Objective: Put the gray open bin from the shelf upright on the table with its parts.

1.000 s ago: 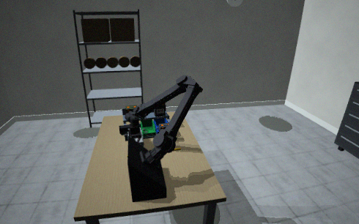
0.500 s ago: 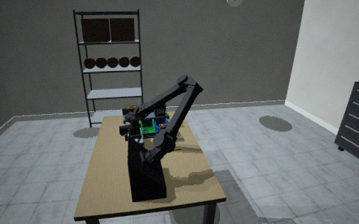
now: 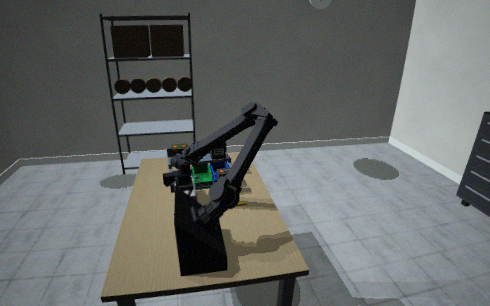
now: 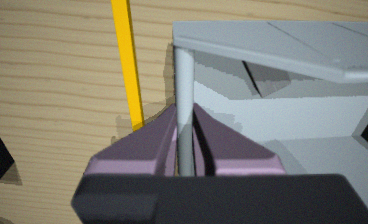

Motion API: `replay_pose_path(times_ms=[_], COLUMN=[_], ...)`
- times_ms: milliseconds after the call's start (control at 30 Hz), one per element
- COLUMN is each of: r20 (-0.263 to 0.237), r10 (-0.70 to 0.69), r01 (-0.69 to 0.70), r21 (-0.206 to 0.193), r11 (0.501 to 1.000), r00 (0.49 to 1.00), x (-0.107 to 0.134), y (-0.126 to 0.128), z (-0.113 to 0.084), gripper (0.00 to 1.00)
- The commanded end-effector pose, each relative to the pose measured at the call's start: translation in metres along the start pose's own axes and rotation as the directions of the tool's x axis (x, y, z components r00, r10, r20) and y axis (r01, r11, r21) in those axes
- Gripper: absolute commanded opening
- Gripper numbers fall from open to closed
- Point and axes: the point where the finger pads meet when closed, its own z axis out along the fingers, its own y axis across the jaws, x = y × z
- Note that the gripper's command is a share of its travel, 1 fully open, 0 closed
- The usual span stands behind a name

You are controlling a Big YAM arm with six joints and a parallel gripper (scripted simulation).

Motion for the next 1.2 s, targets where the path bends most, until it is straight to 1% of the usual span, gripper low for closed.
replay_pose_path(times_ms=[0,67,167,267,367,467,567,700,1000,1167], r20=[0.016,0.013,0.018,0.017,0.014,0.018,0.014,0.017,0.015,0.017], r10=[0.032,0.026,0.034,0.034,0.026,0.036,0.028,0.033,0.027,0.032], r01=[-0.033,-0.026,-0.035,-0.035,-0.027,-0.037,-0.029,-0.034,-0.028,-0.033], r21=[0.061,0.055,0.064,0.063,0.055,0.065,0.057,0.063,0.058,0.063], r11=[0.998,0.998,0.997,0.997,0.998,0.997,0.998,0.997,0.998,0.997], r00=[0.999,1.000,0.999,0.999,1.000,0.999,1.000,0.999,1.000,0.999], x=[-0.002,-0.001,-0.002,-0.002,-0.001,-0.002,-0.001,-0.002,-0.002,-0.002], y=[-0.012,-0.008,-0.012,-0.010,-0.003,-0.009,-0.002,-0.006,-0.001,-0.004], z=[-0.018,-0.017,-0.019,-0.018,-0.016,-0.019,-0.017,-0.019,-0.017,-0.019], gripper=[0.00,0.00,0.00,0.00,0.00,0.00,0.00,0.00,0.00,0.00])
